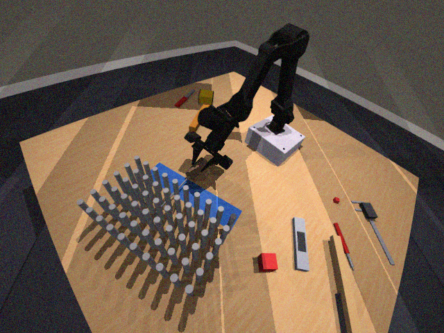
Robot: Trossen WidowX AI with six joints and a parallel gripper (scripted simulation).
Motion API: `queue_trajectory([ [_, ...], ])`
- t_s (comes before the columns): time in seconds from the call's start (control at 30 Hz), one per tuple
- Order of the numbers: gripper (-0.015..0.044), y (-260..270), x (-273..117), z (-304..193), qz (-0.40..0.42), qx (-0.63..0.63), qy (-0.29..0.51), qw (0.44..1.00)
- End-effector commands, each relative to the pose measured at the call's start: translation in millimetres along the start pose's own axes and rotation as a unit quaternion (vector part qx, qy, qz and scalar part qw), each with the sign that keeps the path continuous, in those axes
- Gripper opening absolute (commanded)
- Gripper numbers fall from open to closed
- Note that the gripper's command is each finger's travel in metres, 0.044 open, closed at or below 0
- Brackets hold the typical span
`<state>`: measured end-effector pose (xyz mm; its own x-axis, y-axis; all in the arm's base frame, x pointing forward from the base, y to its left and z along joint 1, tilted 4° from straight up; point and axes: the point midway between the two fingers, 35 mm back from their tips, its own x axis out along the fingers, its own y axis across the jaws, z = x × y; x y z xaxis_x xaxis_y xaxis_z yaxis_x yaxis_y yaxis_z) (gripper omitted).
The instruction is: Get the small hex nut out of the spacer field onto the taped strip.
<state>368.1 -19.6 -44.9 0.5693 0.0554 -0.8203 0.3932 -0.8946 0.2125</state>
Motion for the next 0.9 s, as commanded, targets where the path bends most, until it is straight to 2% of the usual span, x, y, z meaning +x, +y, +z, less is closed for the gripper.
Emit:
queue_trajectory([
  [0.0, 0.0, -0.2, -3.0, 3.2, 0.0, -0.002, 0.0, 1.0],
  [0.87, 0.0, -0.1, -12.8, 18.4, -0.001, -0.002, -0.001, 1.0],
])
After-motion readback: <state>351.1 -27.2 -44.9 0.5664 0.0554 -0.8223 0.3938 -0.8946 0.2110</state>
